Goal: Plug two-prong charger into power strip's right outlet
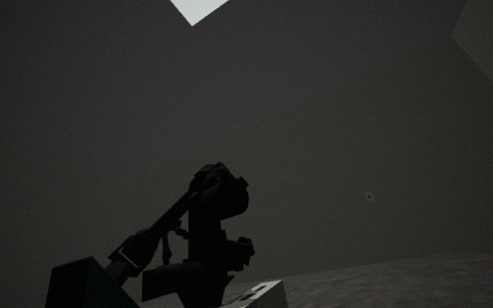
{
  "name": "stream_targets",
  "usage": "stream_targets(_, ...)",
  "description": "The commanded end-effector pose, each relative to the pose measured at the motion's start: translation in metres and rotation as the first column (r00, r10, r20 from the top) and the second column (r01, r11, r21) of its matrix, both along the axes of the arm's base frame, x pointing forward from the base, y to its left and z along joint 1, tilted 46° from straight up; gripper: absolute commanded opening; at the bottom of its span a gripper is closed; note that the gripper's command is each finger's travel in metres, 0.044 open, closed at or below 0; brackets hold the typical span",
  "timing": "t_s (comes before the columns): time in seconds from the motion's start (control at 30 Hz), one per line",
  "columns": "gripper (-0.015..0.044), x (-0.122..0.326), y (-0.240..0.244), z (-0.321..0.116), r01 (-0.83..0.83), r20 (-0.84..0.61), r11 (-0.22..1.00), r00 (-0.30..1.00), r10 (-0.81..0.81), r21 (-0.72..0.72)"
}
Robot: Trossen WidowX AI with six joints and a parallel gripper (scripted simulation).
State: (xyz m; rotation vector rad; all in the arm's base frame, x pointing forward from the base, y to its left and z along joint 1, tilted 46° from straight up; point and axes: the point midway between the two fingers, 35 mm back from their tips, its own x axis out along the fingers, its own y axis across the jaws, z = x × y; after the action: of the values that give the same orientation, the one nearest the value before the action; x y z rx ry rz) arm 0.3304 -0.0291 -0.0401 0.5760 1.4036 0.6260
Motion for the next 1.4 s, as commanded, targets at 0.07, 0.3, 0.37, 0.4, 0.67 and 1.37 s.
stream_targets(0.07, 0.0000, 0.0020, -0.0001, 0.0009, 0.004, 0.000, 1.000, 1.000, -0.004, 0.003)
stream_targets(0.3, 0.0000, 0.0030, -0.0002, 0.0011, 0.004, 0.000, 1.000, 1.000, -0.004, 0.003)
stream_targets(0.37, 0.0000, 0.0033, -0.0002, 0.0011, 0.004, 0.000, 1.000, 1.000, -0.004, 0.003)
stream_targets(0.4, 0.0000, 0.0035, -0.0002, 0.0011, 0.004, 0.000, 1.000, 1.000, -0.004, 0.003)
stream_targets(0.67, 0.0000, 0.0046, -0.0002, 0.0013, 0.004, 0.000, 1.000, 1.000, -0.004, 0.003)
stream_targets(1.37, 0.0000, 0.0075, -0.0004, 0.0017, 0.004, 0.000, 1.000, 1.000, -0.004, 0.003)
